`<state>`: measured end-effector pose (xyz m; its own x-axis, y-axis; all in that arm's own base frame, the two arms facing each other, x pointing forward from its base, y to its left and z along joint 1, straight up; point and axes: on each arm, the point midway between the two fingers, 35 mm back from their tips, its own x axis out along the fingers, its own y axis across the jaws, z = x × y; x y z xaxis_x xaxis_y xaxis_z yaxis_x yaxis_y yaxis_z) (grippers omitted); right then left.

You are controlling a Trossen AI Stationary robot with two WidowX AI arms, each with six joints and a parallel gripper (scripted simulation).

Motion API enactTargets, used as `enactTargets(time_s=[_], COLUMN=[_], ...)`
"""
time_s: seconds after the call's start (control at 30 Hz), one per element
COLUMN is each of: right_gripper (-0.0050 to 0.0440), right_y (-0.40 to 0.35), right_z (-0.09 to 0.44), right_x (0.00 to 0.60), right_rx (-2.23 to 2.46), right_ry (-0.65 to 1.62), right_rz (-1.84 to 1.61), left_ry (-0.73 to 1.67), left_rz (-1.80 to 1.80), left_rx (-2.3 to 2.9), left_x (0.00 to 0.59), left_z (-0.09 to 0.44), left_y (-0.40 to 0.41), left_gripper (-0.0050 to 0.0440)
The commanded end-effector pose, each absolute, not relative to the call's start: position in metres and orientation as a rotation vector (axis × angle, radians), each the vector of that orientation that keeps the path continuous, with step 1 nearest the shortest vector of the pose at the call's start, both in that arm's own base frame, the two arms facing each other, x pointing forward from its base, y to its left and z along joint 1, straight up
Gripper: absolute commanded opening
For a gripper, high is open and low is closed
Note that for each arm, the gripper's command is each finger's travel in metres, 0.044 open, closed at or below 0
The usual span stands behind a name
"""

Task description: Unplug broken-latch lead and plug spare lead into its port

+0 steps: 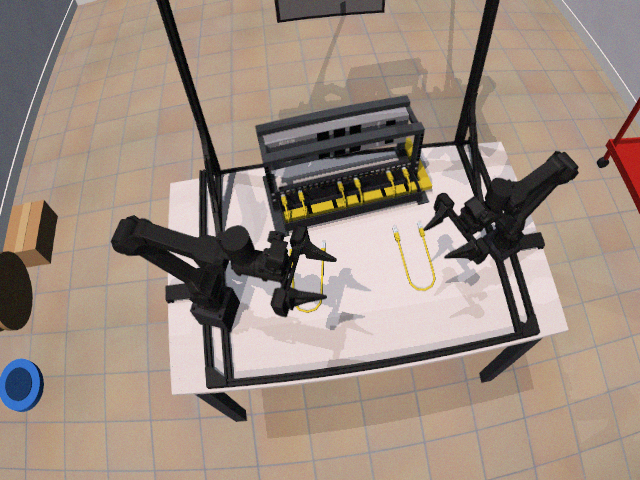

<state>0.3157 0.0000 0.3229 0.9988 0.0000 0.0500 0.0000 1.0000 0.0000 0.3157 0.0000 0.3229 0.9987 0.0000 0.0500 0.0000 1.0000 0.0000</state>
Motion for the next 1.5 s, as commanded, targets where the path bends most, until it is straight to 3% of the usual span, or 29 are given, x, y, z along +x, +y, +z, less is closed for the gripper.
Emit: enactTargets(time_s=[0.0, 0.53, 0.57, 1.1, 1.13, 1.47], right_gripper=[0.04, 0.04, 0.0176, 0.0176, 0.0176, 0.0176], right_y=[0.0, 0.0, 0.037, 0.037, 0.074, 0.074], right_z=[0.323, 0.323, 0.293, 0.293, 0.26, 0.26], right_x=[0.316, 0.316, 0.294, 0.294, 0.274, 0.274], right_rx=[0.0, 0.0, 0.118, 0.118, 0.231, 0.231], right_ry=[-0.05, -0.05, 0.151, 0.151, 0.357, 0.357], right_rz=[0.0, 0.0, -0.075, -0.075, -0.148, -0.148], left_ry=[-0.05, -0.05, -0.05, -0.05, -0.05, -0.05], left_rz=[0.0, 0.0, 0.0, 0.0, 0.0, 0.0], left_rx=[0.0, 0.0, 0.0, 0.0, 0.0, 0.0], left_x=[0.316, 0.316, 0.316, 0.316, 0.316, 0.316], left_z=[0.323, 0.323, 0.323, 0.323, 0.323, 0.323], left_y=[0.0, 0.0, 0.0, 0.0, 0.0, 0.0], left_gripper=[0.04, 0.04, 0.044, 0.044, 0.044, 0.044])
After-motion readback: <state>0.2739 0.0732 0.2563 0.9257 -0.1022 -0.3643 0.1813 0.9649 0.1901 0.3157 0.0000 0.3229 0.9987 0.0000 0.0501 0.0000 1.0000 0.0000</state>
